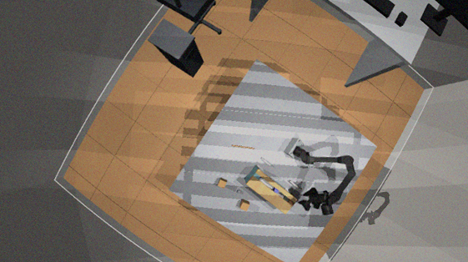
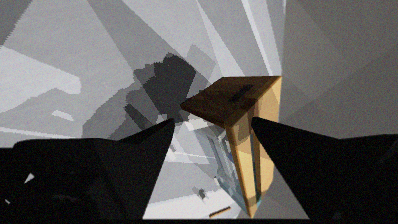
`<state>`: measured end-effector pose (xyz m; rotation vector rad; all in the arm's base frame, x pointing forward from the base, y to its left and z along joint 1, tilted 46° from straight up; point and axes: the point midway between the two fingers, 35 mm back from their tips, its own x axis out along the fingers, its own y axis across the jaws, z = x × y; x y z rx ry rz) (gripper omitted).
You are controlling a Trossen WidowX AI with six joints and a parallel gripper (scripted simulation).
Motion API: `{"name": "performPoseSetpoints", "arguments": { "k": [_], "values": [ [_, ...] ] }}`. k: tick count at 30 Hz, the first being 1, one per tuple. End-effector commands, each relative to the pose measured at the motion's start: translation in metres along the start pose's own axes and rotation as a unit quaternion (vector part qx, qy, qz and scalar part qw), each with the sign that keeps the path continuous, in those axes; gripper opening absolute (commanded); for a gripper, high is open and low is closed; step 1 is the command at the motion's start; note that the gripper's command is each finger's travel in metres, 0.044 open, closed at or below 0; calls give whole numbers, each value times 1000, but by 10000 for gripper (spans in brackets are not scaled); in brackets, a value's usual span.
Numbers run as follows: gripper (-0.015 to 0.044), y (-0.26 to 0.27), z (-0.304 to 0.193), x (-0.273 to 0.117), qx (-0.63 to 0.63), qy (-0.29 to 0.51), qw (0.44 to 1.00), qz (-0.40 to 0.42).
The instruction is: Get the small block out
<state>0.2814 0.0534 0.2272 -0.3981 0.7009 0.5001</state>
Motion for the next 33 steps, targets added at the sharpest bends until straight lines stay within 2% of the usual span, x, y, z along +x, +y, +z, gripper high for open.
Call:
{"name": "performPoseSetpoints", "arguments": {
  "k": [1,7,13,20,26,33],
  "values": [
    [400,-34,-6,6,-44,41,998,-19],
    [400,-60,-53,24,-101,114,987,57],
    [400,-82,-109,32,-137,128,966,176],
    [400,-101,-162,38,-171,22,937,303],
    [400,-119,-202,34,-159,-114,926,322],
    [400,-120,-203,34,-158,-118,926,321]
  ]
}}
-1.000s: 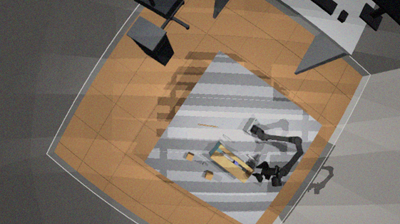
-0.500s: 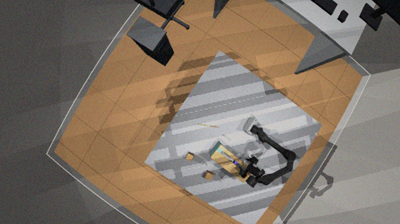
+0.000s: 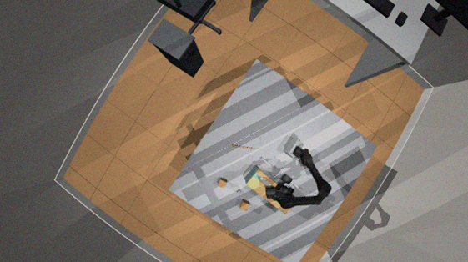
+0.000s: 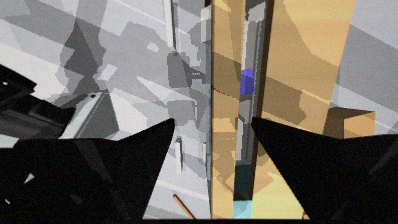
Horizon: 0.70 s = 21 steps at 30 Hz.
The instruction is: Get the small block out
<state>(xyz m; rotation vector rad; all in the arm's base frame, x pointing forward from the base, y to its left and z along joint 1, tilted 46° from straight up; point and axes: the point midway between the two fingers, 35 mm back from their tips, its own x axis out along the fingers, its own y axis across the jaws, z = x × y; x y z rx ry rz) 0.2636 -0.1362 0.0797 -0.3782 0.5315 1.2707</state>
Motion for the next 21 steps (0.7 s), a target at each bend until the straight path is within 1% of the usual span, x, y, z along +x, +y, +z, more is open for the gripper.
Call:
{"name": "performPoseSetpoints", "arguments": {
  "k": [1,21],
  "values": [
    [400,-4,3,-1,-14,-6,1000,-3],
    [400,-3,0,27,-7,-11,1000,1]
  ]
}}
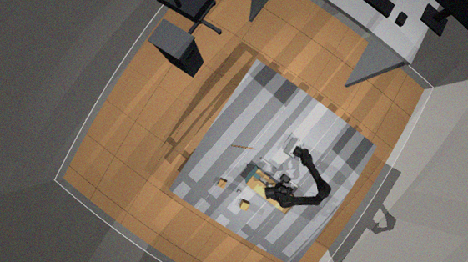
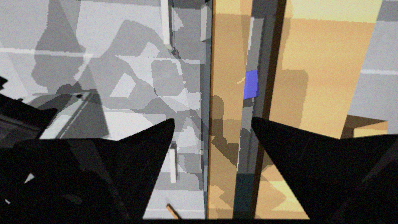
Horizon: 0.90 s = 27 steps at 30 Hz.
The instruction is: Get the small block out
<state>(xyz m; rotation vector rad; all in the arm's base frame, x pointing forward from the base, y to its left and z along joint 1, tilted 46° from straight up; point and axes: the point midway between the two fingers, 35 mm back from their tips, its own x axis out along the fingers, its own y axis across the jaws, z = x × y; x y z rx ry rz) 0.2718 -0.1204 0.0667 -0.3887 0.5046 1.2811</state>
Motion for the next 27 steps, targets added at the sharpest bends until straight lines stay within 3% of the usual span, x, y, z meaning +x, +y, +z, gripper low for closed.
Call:
{"name": "performPoseSetpoints", "arguments": {
  "k": [1,27],
  "values": [
    [400,1,0,7,6,-4,1000,1],
    [400,5,-4,42,11,-10,1000,8]
  ]
}}
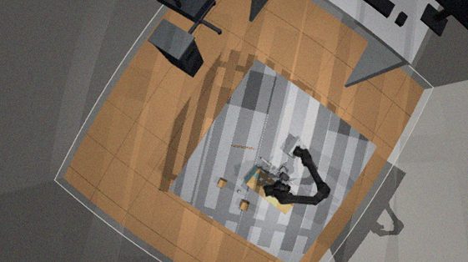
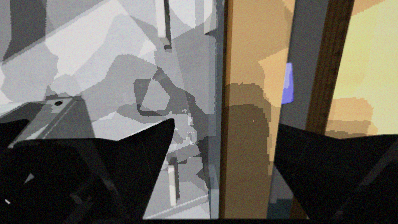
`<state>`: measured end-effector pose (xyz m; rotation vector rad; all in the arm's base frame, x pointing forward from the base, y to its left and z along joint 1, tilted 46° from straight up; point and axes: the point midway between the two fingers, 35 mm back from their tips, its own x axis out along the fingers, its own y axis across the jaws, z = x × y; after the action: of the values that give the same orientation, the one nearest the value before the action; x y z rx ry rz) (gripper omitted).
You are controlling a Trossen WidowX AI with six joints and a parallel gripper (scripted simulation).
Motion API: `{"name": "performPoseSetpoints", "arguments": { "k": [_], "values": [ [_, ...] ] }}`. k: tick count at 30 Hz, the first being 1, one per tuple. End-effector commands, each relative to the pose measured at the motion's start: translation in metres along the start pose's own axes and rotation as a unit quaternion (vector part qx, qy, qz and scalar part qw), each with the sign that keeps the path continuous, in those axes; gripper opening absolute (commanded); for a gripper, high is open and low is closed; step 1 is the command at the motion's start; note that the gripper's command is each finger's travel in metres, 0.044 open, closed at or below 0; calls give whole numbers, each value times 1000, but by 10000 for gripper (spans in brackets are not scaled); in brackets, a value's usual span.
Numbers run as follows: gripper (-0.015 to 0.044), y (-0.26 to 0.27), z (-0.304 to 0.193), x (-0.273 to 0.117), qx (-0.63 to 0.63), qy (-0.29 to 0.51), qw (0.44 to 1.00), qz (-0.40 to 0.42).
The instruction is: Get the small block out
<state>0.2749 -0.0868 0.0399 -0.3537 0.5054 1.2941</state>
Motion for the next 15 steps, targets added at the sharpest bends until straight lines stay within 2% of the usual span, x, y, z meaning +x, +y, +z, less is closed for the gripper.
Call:
{"name": "performPoseSetpoints", "arguments": {
  "k": [1,15],
  "values": [
    [400,0,0,-1,0,0,1000,-1],
    [400,0,24,5,0,-1,1000,0]
  ]
}}
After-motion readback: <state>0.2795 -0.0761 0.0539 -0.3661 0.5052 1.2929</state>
